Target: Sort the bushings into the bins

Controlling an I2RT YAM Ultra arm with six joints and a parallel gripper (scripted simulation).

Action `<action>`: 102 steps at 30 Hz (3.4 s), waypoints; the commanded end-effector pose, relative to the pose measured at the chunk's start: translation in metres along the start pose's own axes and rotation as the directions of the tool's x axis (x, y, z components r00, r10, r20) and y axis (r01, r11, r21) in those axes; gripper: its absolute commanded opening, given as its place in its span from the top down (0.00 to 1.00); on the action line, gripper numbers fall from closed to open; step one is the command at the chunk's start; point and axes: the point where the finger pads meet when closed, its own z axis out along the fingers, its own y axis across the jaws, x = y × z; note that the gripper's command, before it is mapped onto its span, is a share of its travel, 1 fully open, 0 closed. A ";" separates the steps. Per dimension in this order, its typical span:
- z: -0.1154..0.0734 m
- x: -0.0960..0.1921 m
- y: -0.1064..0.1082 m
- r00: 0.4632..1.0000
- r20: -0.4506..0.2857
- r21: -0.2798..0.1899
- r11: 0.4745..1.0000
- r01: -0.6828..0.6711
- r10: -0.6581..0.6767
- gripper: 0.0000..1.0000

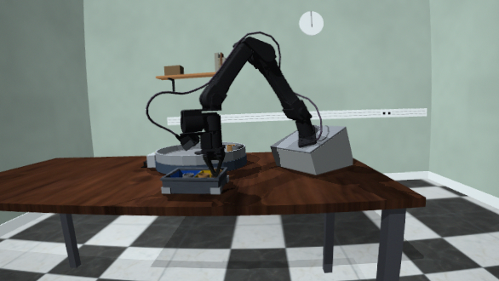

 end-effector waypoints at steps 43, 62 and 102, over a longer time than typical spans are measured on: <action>-0.003 -0.005 -0.002 1.000 0.022 -0.007 1.000 -0.007 0.007 1.00; -0.003 -0.005 -0.002 1.000 0.022 -0.007 1.000 -0.007 0.007 0.85; -0.022 -0.013 0.003 0.999 0.039 -0.018 1.000 -0.007 0.007 0.85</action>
